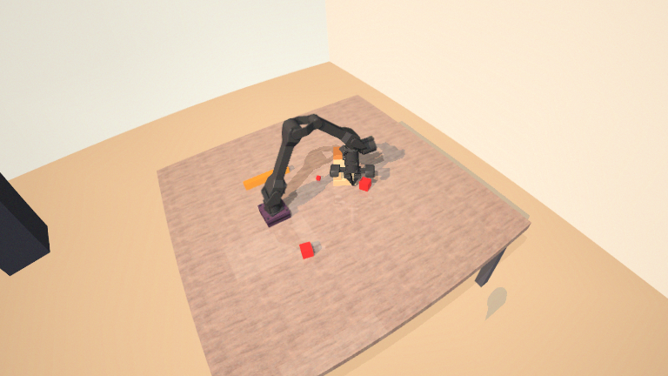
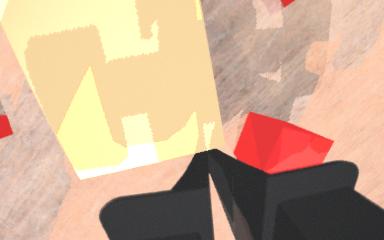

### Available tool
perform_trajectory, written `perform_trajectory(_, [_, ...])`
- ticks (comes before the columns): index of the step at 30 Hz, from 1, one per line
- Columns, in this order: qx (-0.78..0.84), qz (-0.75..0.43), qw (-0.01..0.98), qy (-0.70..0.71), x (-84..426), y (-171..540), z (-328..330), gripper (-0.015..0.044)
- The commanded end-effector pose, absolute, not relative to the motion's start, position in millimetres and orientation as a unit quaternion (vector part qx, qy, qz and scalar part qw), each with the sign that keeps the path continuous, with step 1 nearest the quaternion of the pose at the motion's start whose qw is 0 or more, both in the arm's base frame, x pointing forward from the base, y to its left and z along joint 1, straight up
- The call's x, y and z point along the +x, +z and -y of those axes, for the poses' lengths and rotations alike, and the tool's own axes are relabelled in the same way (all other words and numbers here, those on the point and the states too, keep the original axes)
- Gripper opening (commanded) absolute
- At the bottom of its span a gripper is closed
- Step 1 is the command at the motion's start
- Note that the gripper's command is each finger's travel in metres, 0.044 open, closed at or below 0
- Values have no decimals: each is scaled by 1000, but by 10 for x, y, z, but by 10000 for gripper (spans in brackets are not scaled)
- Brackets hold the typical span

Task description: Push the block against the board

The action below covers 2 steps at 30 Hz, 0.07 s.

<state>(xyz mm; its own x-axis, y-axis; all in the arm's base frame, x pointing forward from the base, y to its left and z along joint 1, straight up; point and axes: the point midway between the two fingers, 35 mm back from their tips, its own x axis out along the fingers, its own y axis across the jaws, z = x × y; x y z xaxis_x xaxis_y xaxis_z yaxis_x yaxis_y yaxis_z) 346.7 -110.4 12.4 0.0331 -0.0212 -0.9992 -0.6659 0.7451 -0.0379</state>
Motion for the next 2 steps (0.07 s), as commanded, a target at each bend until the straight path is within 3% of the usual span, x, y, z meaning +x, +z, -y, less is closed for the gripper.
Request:
perform_trajectory(1, [-259,-653,668,245,3436,87,1117,0])
perform_trajectory(2, [-259,-653,668,245,3425,87,1129,0])
